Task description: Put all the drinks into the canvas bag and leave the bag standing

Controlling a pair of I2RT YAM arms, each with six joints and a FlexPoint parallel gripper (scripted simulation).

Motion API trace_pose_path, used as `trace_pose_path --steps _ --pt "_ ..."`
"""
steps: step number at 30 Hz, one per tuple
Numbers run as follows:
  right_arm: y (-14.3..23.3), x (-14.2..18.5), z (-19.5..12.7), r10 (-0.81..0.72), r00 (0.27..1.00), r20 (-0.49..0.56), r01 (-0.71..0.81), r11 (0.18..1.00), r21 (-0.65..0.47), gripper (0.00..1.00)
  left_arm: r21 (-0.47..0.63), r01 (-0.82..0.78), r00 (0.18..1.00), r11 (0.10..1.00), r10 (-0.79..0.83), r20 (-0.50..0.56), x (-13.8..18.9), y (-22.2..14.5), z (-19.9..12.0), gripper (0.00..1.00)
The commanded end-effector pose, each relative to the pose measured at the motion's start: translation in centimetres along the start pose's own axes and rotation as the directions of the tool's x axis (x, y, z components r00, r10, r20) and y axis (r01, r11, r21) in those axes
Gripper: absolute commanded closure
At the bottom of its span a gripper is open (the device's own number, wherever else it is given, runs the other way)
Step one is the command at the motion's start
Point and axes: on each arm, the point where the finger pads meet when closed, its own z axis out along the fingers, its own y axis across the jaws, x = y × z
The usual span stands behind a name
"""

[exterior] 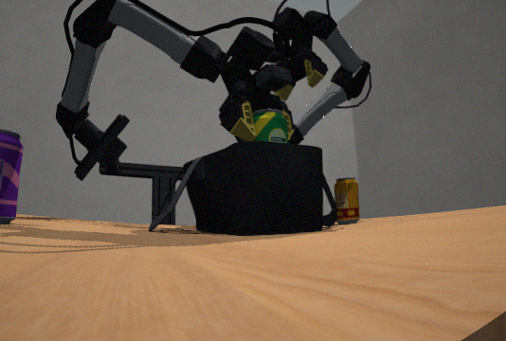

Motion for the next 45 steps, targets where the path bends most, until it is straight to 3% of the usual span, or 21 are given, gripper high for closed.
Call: trace_pose_path --steps 1,3,8,13,18,20,26,30,35,37,39,42,44,45 --pt "0.2 -3.3 -1.5 0.073 0.994 0.086 -0.071 0.997 -0.035 0.33 -0.001 0.014 0.999 1.0 -0.014 0.032 -0.3 0.1 -1.1 0.0" --pt "0.6 -0.9 0.6 0.048 0.998 0.048 -0.047 0.999 -0.027 0.33 -0.001 0.014 0.999 1.0 -0.014 0.032 -0.3 0.1 -1.1 0.0" --pt "0.4 -2.4 0.0 0.068 0.994 0.082 -0.065 0.997 -0.036 0.33 -0.001 0.014 0.999 1.0 -0.014 0.032 -0.3 0.1 -1.1 0.0" --pt "0.5 -0.6 1.5 0.05 0.997 0.054 -0.048 0.998 -0.031 0.33 -0.001 0.014 0.999 1.0 -0.014 0.032 -0.3 0.1 -1.1 0.0" --pt "0.4 -2.4 0.4 0.073 0.993 0.089 -0.07 0.997 -0.038 0.33 -0.001 0.014 0.999 1.0 -0.014 0.032 -0.3 0.1 -1.1 0.0" --pt "0.6 0.1 2.3 0.045 0.998 0.048 -0.044 0.999 -0.029 0.33 -0.001 0.014 0.999 1.0 -0.014 0.032 -0.3 0.1 -1.1 0.0" --pt "0.3 -1.8 1.8 0.071 0.994 0.089 -0.068 0.997 -0.037 0.33 -0.001 0.014 0.999 1.0 -0.014 0.032 -0.3 0.1 -1.1 0.0" --pt "0.6 0.5 3.3 0.047 0.997 0.055 -0.045 0.998 -0.032 0.33 -0.001 0.014 0.999 1.0 -0.014 0.032 -0.3 0.1 -1.1 0.0" --pt "0.3 -1.5 2.2 0.072 0.993 0.09 -0.069 0.997 -0.037 0.33 -0.001 0.014 0.999 1.0 -0.014 0.032 -0.3 0.1 -1.1 0.0" --pt "0.7 1.3 3.9 0.035 0.998 0.05 -0.034 0.999 -0.032 0.33 -0.001 0.014 0.999 1.0 -0.014 0.032 -0.3 0.1 -1.1 0.0" --pt "0.6 1.2 4.1 0.035 0.998 0.052 -0.033 0.999 -0.032 0.33 -0.001 0.014 0.999 1.0 -0.014 0.032 -0.3 0.1 -1.1 0.0" --pt "0.1 -2.6 1.8 0.08 0.99 0.117 -0.076 0.996 -0.043 0.33 -0.001 0.014 0.999 1.0 -0.014 0.032 -0.3 0.1 -1.1 0.0" --pt "0.1 -2.7 1.7 0.082 0.99 0.117 -0.077 0.996 -0.042 0.33 -0.001 0.014 0.999 1.0 -0.014 0.032 -0.3 0.1 -1.1 0.0" --pt "0.7 -0.8 2.1 0.047 0.994 0.097 -0.043 0.998 -0.043 0.33 -0.001 0.014 0.999 1.0 -0.014 0.032 -0.3 0.1 -1.1 0.0"
